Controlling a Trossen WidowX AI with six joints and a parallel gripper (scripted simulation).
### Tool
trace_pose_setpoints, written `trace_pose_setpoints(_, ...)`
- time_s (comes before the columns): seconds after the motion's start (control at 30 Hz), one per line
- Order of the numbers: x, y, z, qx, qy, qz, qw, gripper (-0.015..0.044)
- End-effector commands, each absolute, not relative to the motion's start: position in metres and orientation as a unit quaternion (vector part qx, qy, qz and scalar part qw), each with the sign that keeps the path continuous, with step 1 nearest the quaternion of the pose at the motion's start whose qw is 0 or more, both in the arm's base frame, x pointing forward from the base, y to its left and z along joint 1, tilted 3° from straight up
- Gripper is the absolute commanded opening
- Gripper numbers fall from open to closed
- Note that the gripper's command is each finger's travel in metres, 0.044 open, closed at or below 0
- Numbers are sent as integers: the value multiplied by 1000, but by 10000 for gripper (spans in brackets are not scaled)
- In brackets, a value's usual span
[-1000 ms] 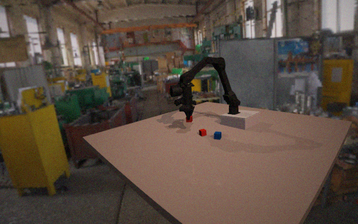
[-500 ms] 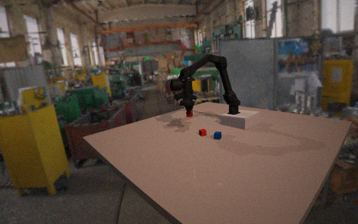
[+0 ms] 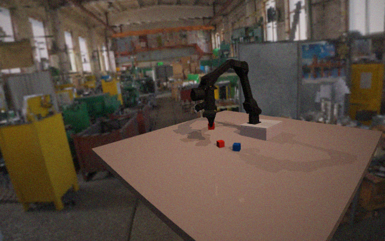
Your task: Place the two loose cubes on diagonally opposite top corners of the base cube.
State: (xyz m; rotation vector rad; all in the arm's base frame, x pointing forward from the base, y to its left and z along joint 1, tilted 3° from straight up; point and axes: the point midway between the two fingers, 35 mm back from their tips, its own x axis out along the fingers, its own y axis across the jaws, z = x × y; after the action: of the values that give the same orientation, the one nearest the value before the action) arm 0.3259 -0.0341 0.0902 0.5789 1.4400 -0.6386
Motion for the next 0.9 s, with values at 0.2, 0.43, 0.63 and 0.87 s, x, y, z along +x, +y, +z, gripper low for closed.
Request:
trace_pose_setpoints(0.2, 321, -3, 82, 228, 650, -255, 678, 105)
trace_pose_setpoints(0.43, 317, 18, 76, 206, 659, -233, 685, 105)
trace_pose_setpoints(0.63, 311, 36, 71, 188, 665, -215, 690, 105)
trace_pose_setpoints(0.87, 304, 56, 66, 166, 672, -193, 695, 105)
